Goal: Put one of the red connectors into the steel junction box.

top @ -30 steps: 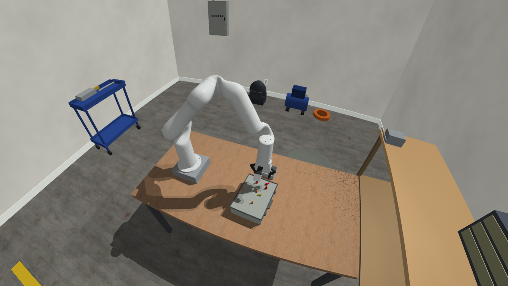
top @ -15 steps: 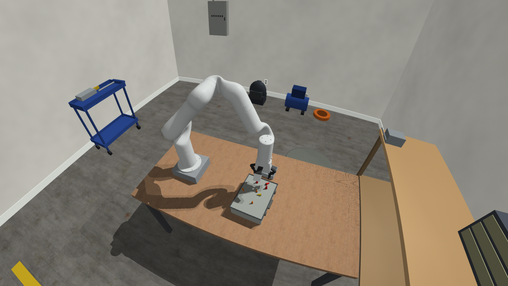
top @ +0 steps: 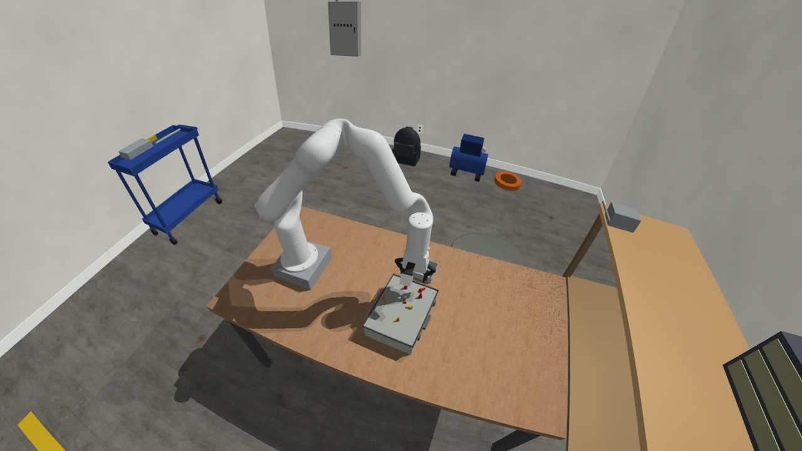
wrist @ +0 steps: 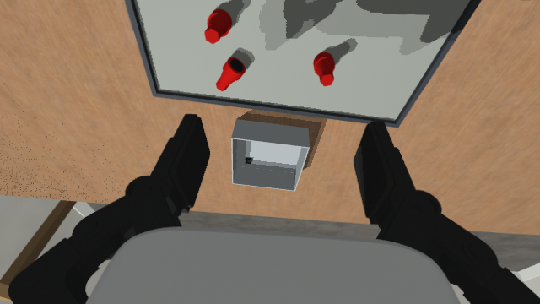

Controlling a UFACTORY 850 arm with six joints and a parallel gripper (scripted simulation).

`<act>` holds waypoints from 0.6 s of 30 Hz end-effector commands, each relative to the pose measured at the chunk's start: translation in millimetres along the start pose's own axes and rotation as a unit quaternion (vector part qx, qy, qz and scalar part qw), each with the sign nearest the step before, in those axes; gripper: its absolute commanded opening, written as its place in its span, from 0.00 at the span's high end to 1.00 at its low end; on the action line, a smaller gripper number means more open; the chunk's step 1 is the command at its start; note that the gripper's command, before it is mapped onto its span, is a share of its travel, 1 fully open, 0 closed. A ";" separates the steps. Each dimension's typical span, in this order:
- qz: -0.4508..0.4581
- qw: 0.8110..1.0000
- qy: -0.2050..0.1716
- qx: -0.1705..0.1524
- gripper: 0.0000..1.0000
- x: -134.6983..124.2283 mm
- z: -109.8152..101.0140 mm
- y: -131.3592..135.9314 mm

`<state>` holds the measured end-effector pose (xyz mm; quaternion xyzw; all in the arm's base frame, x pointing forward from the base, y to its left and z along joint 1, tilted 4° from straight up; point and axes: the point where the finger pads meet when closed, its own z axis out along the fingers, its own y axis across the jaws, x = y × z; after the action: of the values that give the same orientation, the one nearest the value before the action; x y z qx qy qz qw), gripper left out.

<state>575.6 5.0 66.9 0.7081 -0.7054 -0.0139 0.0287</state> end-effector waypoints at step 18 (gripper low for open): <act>0.036 0.999 0.000 0.001 0.00 73.9 -75.2 3.9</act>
<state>578.0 -35.9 108.8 0.6930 -0.7203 -0.0124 0.0283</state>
